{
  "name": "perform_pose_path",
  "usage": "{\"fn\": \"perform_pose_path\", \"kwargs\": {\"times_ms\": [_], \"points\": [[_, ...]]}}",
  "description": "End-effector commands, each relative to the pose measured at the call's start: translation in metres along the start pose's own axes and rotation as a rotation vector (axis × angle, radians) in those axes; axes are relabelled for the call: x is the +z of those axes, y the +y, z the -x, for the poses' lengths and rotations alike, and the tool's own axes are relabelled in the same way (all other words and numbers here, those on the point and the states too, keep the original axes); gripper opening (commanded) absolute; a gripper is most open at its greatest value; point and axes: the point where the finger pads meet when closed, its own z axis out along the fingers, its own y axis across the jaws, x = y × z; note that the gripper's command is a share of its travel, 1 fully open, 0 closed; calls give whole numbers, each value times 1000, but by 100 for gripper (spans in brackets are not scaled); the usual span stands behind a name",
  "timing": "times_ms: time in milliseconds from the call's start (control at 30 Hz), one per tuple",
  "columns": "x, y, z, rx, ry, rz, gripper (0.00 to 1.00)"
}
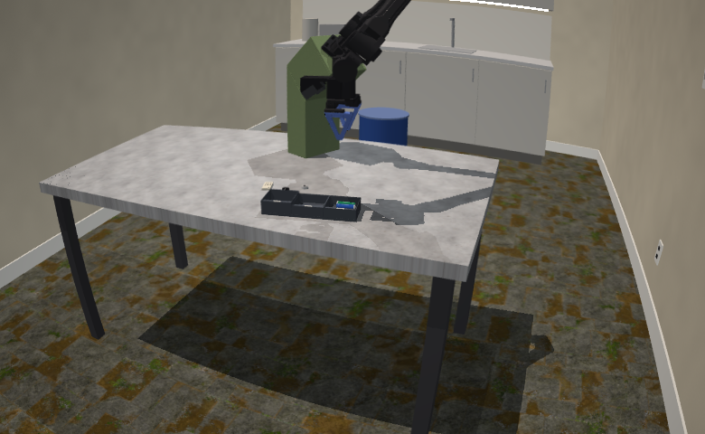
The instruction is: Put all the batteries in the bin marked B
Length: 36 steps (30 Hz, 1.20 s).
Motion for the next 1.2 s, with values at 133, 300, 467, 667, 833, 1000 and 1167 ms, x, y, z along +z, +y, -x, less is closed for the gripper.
{"fn": "perform_pose_path", "kwargs": {"times_ms": [133, 300, 467, 667, 833, 1000, 1167], "points": [[-4, 9, -3, -11, -1, 16, 100], [-5, 9, -3, -11, -1, 16, 100], [-5, 9, -4, -12, -1, 16, 100], [-5, 9, -4, -12, -1, 16, 100], [0, 10, -9, -22, 3, 0, 100], [-5, 10, -4, -12, -1, 16, 100], [-5, 10, -4, -12, -1, 16, 100]]}}
